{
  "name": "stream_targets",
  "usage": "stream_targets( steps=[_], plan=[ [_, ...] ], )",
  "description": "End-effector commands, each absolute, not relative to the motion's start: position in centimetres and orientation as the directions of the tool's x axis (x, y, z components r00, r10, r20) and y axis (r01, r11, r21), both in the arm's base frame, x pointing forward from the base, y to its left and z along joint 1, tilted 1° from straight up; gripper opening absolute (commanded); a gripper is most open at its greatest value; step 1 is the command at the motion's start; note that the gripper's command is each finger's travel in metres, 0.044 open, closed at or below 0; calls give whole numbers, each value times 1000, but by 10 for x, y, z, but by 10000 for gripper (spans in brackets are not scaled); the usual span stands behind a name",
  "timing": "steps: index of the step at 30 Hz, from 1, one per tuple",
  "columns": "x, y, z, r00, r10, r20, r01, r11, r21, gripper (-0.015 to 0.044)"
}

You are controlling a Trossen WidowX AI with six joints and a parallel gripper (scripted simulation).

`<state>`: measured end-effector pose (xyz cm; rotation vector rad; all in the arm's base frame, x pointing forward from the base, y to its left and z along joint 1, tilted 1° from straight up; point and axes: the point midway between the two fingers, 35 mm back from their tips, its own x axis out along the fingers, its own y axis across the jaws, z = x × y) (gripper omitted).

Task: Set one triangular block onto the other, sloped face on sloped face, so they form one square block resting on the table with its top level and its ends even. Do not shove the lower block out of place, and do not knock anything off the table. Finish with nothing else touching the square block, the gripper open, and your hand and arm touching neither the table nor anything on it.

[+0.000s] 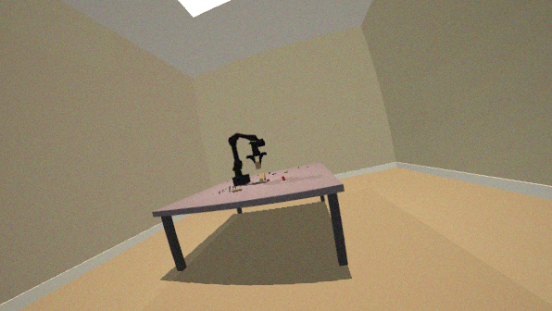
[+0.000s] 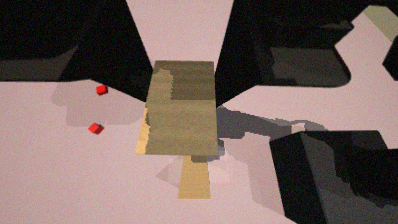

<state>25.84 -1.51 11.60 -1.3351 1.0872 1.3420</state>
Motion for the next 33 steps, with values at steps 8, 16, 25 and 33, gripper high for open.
stream_targets(
  steps=[8,16,25,33],
  plan=[
    [256,-8,88,12,22,-1000,-981,-193,-16,0],
    [248,5,53,11,23,-1000,-981,-193,-15,0],
    [244,14,30,10,24,-1000,-981,-193,-15,0],
    [246,20,15,13,26,-1000,-981,-194,-18,0]
  ],
)
